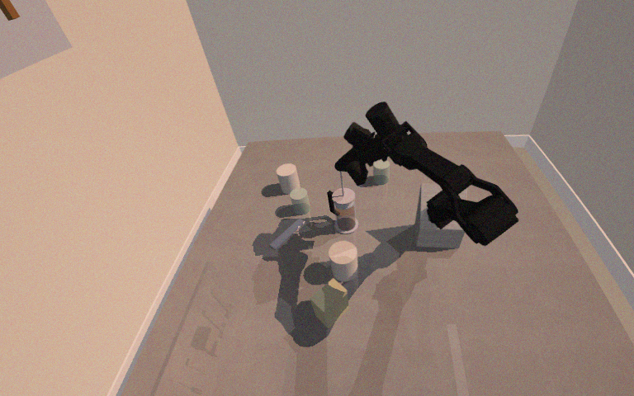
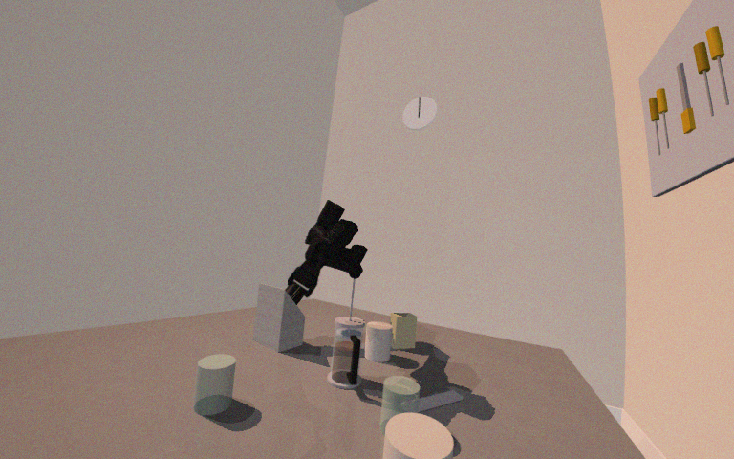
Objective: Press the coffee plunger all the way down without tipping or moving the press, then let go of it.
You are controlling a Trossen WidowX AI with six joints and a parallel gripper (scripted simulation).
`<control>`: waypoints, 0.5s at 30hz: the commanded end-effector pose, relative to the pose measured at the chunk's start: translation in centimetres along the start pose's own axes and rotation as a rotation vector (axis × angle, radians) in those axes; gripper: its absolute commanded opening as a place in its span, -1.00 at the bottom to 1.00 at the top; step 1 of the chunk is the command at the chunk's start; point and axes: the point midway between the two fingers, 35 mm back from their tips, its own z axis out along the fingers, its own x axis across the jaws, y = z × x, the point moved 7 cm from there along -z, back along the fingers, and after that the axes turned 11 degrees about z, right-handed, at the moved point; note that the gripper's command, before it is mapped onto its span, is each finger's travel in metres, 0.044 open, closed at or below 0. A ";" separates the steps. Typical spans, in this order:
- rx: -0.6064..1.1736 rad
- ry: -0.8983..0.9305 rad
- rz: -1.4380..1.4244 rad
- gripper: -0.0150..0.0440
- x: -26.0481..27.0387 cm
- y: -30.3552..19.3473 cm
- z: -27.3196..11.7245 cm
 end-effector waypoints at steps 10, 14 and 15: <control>0.013 -0.011 0.007 -0.06 -0.8 -1.7 1.5; 0.014 -0.012 0.007 -0.06 -1.0 -2.2 1.9; 0.014 -0.012 0.007 -0.06 -1.0 -2.3 2.1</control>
